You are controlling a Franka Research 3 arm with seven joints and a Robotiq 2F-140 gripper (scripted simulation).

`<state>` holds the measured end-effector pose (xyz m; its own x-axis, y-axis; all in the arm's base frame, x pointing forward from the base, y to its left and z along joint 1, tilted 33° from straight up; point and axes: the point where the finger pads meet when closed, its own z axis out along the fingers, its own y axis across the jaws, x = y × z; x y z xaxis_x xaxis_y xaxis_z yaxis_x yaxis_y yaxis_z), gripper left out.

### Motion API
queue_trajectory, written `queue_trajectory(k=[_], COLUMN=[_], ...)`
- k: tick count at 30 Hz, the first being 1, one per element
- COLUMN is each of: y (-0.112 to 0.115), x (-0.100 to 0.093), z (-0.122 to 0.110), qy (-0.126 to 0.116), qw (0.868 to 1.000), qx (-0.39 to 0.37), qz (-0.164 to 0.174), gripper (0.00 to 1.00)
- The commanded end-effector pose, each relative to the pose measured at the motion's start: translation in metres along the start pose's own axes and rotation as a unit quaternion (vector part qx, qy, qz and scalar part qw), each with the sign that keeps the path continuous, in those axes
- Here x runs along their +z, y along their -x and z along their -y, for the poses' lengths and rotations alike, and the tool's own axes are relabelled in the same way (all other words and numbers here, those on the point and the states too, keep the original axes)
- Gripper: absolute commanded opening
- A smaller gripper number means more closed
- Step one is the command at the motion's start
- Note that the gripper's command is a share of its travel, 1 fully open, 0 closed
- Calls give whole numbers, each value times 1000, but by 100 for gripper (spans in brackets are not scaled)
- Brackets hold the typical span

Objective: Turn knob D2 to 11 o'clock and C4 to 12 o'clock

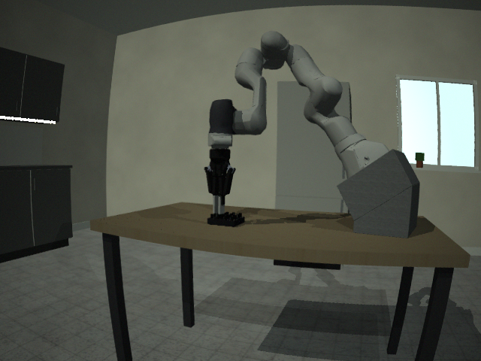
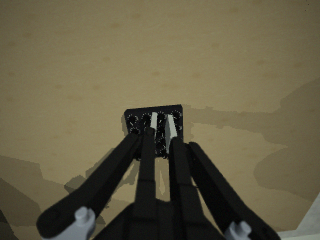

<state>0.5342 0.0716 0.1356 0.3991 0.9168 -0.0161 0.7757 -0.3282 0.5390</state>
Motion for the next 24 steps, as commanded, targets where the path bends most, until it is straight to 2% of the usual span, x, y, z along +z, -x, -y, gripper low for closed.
queue_trajectory(k=[1, 24], y=[0, 0], x=[1, 13], z=[-2, -2], qy=[1, 1], qw=[1000, 1000], qx=[1, 1], qz=[0, 0], gripper=[12, 12])
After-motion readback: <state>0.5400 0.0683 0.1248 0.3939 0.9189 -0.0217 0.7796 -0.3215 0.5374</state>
